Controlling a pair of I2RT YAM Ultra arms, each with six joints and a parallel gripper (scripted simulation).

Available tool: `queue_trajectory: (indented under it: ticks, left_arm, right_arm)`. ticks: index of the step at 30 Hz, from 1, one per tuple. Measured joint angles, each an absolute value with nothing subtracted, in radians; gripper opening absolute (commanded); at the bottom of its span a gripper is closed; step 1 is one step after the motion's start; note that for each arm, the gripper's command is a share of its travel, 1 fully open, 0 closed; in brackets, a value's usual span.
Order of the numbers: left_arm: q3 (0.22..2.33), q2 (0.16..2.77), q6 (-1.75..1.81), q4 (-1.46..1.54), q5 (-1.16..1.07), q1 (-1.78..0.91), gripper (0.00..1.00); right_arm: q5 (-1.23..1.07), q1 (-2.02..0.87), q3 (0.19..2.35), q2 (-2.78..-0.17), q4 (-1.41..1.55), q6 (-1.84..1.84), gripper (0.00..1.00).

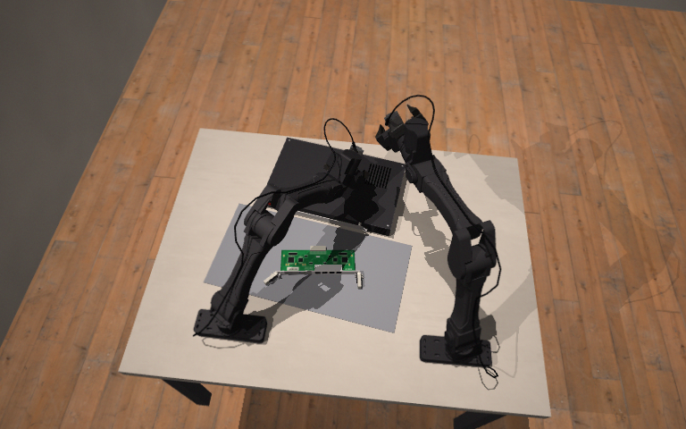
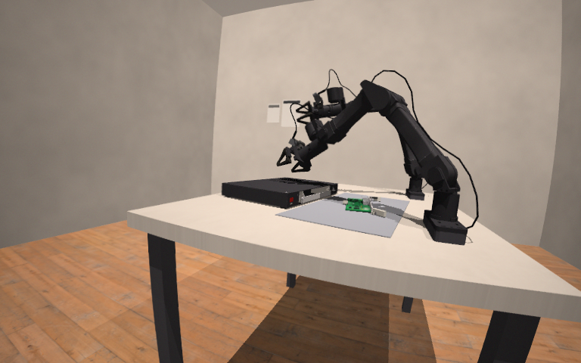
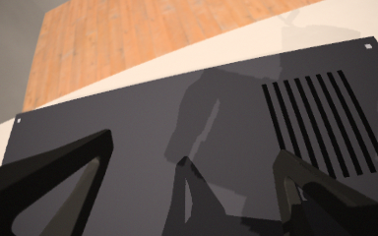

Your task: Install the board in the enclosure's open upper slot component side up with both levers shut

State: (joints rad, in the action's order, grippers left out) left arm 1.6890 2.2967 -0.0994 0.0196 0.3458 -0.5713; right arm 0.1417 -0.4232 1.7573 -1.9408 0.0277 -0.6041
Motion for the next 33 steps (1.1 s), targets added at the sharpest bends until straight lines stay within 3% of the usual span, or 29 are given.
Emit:
queue_trajectory:
  ticks: [17, 21, 22, 33]
  left_arm:
    - [1.689, 2.297, -0.099, 0.020, 0.346, -0.571, 1.00]
    - [1.689, 2.296, -0.110, 0.024, 0.335, -0.571, 0.55]
    - [1.685, 2.295, -0.120, 0.026, 0.324, -0.571, 0.47]
    - [1.374, 2.064, -0.340, 0.173, 0.093, -0.579, 0.47]
  right_arm:
    - [0.142, -0.423, 1.757, -1.941, 0.028, -0.604, 1.00]
    - [0.140, -0.423, 1.756, -1.940, 0.035, -0.603, 1.00]
    - [0.139, -0.423, 1.752, -1.939, 0.040, -0.600, 1.00]
    - [0.090, -0.547, 1.488, -1.656, 0.210, -0.513, 1.00]
